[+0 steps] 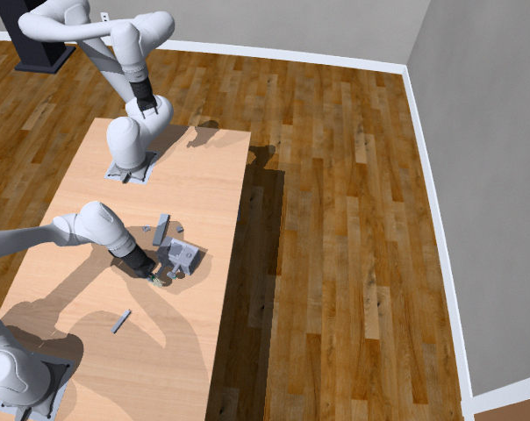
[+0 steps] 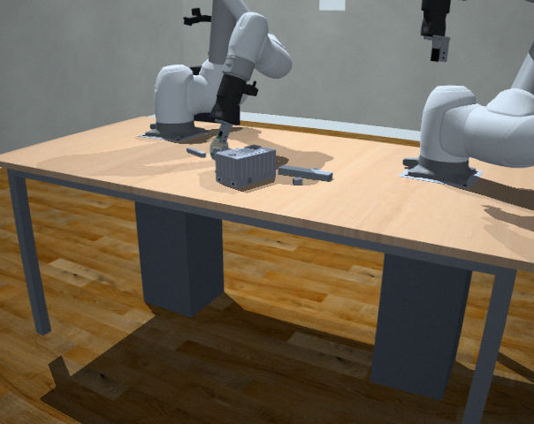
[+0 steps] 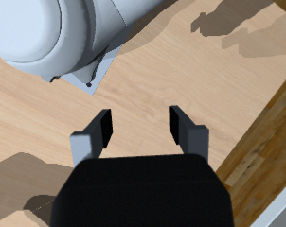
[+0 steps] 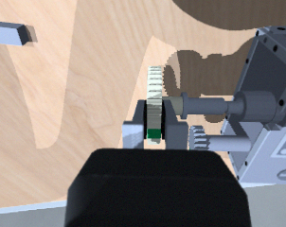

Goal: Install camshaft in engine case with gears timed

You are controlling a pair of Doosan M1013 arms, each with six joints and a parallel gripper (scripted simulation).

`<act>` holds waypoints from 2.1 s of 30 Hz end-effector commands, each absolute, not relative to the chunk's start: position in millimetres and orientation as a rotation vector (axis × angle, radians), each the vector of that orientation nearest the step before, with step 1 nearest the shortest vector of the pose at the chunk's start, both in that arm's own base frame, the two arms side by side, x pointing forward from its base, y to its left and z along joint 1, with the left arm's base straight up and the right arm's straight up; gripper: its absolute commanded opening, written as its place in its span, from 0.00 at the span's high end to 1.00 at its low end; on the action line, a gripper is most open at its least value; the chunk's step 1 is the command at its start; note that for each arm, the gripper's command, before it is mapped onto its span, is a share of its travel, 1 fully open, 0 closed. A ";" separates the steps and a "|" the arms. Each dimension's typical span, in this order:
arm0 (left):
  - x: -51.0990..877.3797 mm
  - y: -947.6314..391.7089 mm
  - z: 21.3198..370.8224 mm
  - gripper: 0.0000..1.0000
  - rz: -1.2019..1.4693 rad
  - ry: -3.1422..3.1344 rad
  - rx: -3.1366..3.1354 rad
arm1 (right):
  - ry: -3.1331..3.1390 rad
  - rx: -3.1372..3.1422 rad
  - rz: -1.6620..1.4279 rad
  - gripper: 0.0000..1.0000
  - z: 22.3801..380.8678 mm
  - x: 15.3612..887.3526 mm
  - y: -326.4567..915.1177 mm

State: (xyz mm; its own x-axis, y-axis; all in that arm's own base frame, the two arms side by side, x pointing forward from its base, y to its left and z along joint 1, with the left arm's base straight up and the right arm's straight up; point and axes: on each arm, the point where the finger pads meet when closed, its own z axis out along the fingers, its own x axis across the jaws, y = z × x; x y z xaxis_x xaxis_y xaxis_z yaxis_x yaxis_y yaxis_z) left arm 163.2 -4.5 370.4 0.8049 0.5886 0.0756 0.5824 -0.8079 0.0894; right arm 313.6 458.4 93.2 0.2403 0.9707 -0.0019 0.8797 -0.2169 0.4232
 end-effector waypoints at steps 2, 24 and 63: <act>163.5 -4.5 370.8 0.00 0.155 0.950 2.926 | 1.704 2.192 0.375 0.71 94.5 311.6 462.3; 163.5 -4.5 370.8 0.00 0.155 0.950 2.926 | 1.703 2.192 0.375 0.71 94.6 313.0 468.0; 163.5 -4.5 370.8 0.00 0.155 0.950 2.926 | 1.703 2.192 0.375 0.71 94.5 314.6 474.7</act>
